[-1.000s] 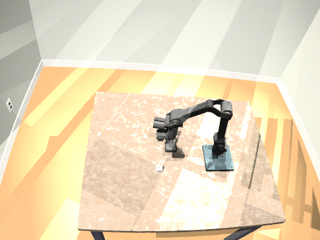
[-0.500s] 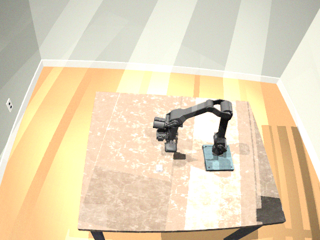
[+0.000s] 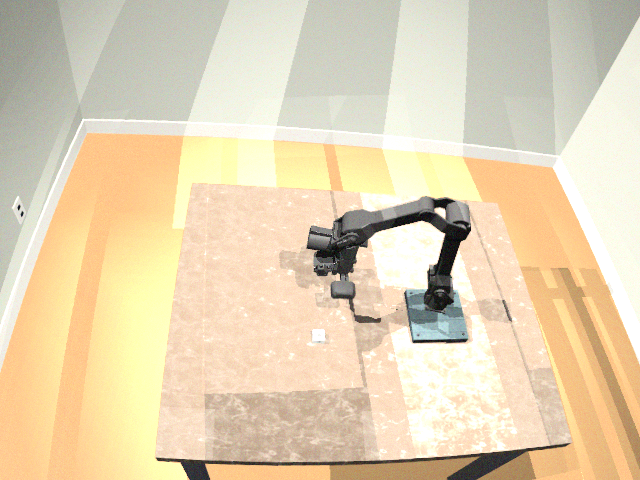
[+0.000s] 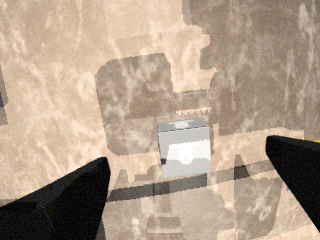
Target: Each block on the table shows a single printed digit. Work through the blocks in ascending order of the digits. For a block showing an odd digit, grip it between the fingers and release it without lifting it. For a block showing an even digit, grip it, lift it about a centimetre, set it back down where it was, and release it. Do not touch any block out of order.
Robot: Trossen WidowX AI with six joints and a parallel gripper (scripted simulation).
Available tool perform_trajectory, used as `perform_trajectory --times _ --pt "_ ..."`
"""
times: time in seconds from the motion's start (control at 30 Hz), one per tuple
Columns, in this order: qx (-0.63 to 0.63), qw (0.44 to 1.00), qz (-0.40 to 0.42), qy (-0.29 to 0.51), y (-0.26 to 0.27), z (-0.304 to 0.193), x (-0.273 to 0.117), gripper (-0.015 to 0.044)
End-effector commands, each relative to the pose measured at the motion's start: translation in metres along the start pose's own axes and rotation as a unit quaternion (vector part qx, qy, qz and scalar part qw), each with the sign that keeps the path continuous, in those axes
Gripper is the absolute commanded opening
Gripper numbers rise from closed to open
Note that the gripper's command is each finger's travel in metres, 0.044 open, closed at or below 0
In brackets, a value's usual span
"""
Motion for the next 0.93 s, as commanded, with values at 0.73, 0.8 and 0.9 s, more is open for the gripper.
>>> perform_trajectory --times 0.73,0.8,0.9 --pt "-0.001 1.000 0.013 0.001 0.241 -0.011 -0.090 0.0400" --pt "-0.001 1.000 0.013 0.001 0.245 -0.013 -0.091 0.0400" --pt "-0.001 1.000 0.013 0.001 0.245 -0.013 -0.091 0.0400"
Point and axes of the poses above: the point midway between the two fingers, 35 mm back from their tips, its own x axis out along the fingers, its own y axis across the jaws, z = x × y, the point moved 6 cm from there along -x, back along the fingers, and after that the axes turned 10 degrees about -x, right-handed, at the moved point
